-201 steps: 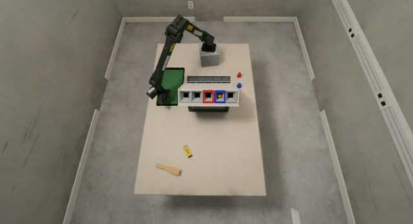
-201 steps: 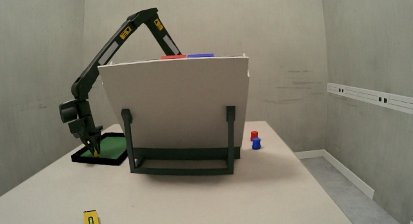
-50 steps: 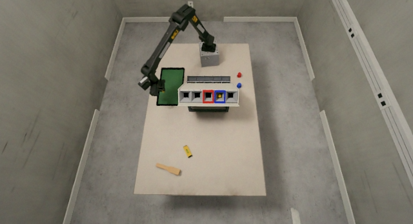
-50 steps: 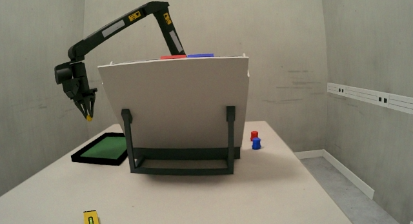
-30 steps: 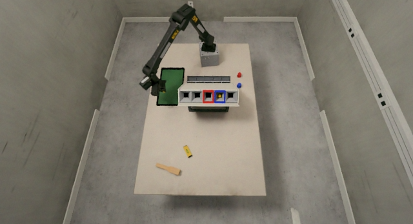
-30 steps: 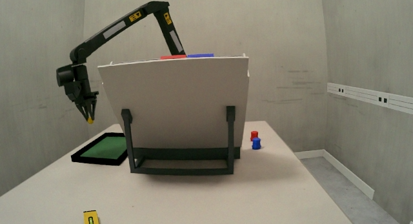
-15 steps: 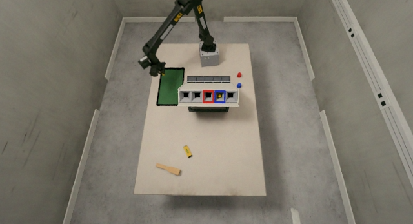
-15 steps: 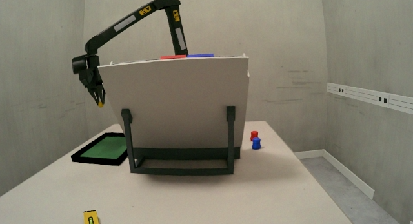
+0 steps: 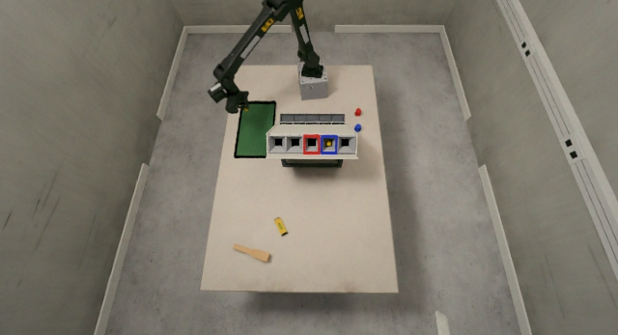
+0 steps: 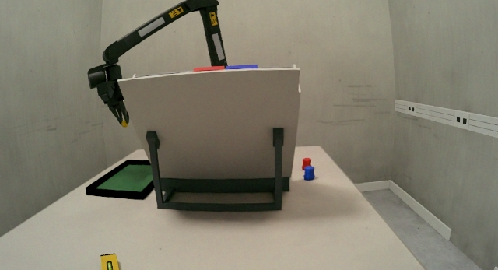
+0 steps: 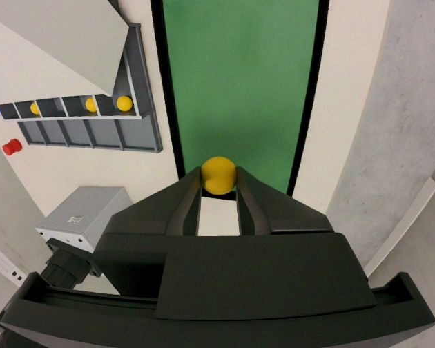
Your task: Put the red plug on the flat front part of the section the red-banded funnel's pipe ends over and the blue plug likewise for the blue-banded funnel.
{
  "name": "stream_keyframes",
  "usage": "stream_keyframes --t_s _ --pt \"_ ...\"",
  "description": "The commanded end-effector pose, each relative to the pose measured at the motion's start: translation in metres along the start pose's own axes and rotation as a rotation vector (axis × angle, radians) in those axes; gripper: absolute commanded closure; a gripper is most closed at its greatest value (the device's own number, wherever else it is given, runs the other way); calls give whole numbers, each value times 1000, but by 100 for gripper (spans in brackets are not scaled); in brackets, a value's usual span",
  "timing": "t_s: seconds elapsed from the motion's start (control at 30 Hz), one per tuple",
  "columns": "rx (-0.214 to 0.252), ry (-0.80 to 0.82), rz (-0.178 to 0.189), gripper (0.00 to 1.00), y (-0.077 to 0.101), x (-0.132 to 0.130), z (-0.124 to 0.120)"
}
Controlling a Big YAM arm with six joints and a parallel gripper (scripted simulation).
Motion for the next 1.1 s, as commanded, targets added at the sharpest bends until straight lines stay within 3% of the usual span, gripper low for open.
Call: stream_keyframes --t_s 0.0,0.47,0.53,1.03,1.07 --pt "-8 2 -6 100 3 5 11" --pt "-143 25 -42 100 29 149 -17" --pt "-143 25 -42 100 29 149 -17" --pt "-230 73 -52 100 43 275 -32" --pt "-230 73 -52 100 43 275 -32"
Point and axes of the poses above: the point where the finger pads meet when closed, its own y axis back along the fingers, its own x axis across the jaws, z = x × y, the point moved 10 cm from there along y, back along the fingers, and after that the axes turned 12 degrees about -y, right-handed, at the moved point
